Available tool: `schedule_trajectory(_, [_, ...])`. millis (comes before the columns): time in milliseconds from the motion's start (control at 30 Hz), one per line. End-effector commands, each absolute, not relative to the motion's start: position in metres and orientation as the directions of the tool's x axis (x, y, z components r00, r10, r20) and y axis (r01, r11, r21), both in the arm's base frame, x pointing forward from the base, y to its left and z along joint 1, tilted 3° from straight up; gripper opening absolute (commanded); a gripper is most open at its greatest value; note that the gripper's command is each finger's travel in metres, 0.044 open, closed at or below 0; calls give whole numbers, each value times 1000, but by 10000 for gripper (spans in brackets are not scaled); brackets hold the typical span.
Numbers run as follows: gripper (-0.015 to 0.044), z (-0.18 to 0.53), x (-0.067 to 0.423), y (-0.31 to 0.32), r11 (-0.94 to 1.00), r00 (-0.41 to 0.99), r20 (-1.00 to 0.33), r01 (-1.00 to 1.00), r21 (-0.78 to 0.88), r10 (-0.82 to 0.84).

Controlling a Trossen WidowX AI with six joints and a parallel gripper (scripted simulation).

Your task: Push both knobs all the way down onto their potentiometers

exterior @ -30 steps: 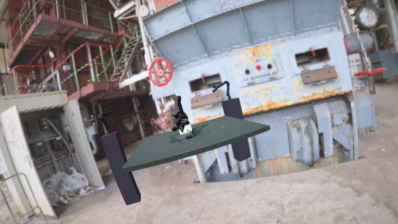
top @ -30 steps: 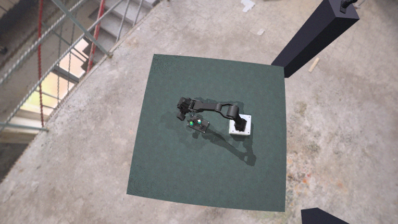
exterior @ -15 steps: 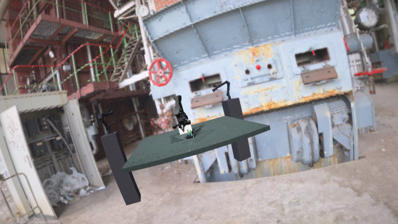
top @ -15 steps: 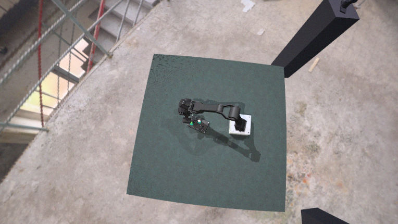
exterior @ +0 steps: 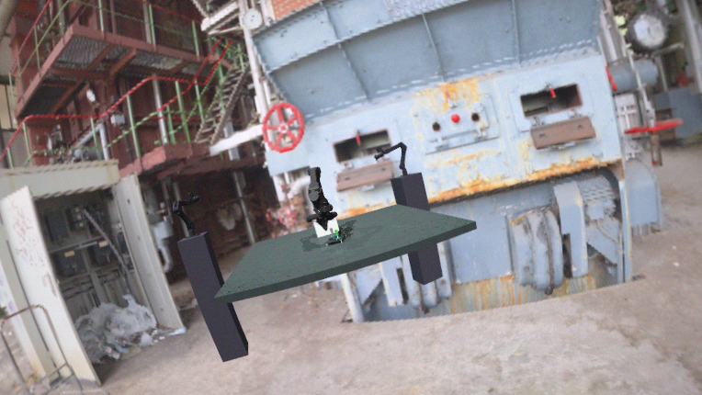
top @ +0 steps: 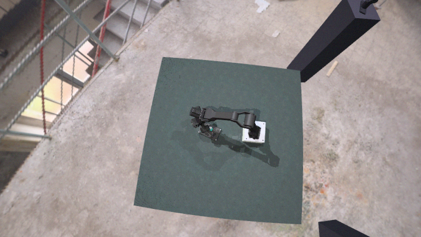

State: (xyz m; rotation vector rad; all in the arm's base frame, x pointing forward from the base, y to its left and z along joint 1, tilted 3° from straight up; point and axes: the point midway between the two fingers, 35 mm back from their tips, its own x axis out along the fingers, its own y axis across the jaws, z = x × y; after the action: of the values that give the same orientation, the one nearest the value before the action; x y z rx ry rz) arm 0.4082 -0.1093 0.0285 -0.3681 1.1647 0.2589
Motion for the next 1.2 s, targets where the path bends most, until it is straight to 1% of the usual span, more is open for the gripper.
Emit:
schedule_trajectory(0, [0, 33, 402, -104, 840, 346, -938, -512, -180, 10])
schedule_trajectory(333, [0, 40, 383, -93, 619, 260, -965, -761, -192, 21])
schedule_trajectory(633, [0, 46, 366, -83, 361, 181, -983, -919, -158, 29])
schedule_trajectory(900, [0, 54, 349, -74, 101, 109, -993, -989, -105, 33])
schedule_trajectory(1167, [0, 62, 332, -66, -167, 37, -999, -985, -42, 35])
